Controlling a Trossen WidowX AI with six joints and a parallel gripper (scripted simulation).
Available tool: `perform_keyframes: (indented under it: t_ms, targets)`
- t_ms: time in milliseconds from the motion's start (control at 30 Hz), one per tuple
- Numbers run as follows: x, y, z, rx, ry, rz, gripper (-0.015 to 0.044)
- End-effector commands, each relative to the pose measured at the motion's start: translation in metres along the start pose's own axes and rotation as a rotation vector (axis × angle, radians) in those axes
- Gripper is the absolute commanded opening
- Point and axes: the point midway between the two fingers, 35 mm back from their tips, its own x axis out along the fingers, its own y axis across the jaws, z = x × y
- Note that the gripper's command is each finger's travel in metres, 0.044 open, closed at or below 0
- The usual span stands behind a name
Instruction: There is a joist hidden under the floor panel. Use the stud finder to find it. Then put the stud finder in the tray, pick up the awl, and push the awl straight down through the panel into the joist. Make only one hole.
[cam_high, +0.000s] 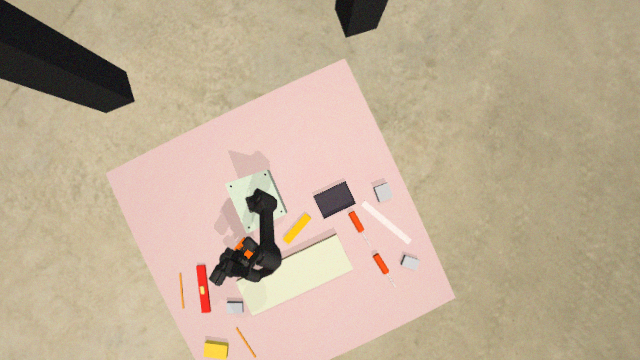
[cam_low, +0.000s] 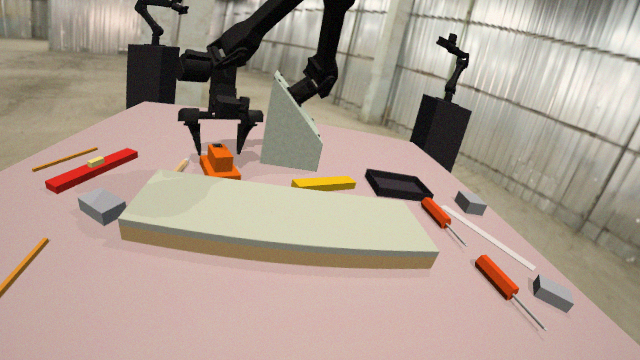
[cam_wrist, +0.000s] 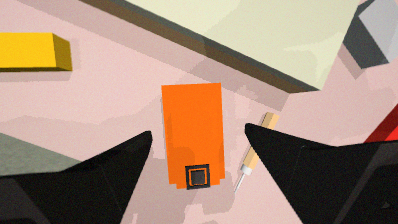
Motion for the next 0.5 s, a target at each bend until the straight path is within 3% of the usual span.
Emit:
perform_keyframes:
  t_ms: [0,433,467]
  targets:
    - [0.008,0.003,-0.003,0.010,0.000,0.007,0.0440]
    - [0.025,0.005,-0.008,0.009,-0.003,0.010,0.0440]
    - [0.025,0.005,-0.008,0.009,-0.003,0.010,0.0414]
